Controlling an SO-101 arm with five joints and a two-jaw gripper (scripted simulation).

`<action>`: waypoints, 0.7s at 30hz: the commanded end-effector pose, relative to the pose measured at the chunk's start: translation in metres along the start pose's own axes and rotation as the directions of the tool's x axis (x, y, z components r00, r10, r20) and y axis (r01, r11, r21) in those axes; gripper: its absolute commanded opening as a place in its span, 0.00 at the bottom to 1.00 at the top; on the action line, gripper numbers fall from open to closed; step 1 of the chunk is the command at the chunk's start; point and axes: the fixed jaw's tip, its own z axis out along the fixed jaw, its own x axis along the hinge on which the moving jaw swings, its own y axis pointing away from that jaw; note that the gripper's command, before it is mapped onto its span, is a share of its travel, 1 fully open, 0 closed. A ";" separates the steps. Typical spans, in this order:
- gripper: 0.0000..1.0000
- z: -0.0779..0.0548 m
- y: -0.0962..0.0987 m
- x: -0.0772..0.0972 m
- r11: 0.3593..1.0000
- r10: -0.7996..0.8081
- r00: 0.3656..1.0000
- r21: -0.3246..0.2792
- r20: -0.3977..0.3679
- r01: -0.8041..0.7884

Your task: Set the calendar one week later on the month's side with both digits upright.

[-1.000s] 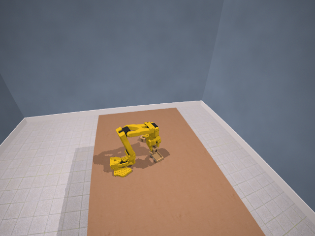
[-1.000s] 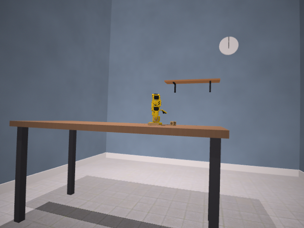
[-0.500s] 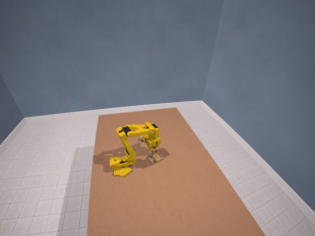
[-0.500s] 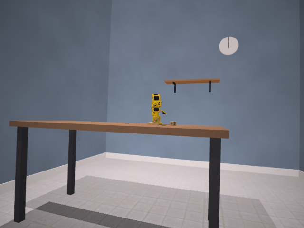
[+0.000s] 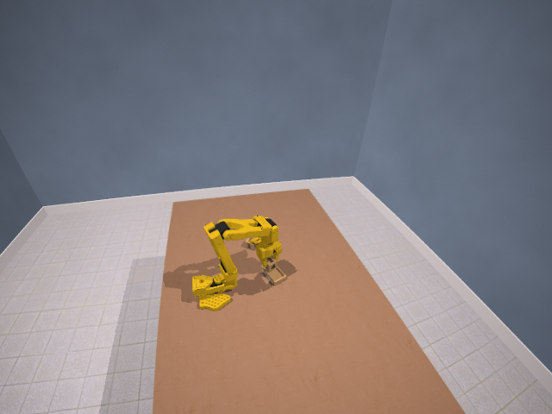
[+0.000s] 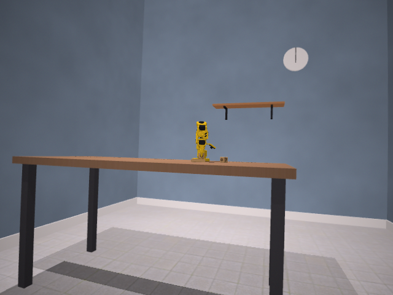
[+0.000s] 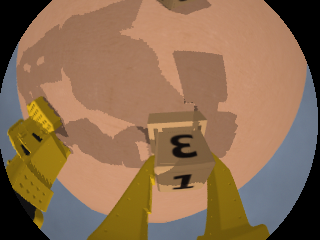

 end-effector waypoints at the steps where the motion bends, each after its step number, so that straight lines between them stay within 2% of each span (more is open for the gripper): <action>1: 0.00 0.000 -0.003 -0.001 1.000 -0.004 1.000 0.023 0.001 0.004; 21: 0.00 0.006 -0.003 -0.001 1.000 -0.004 1.000 0.023 0.001 0.004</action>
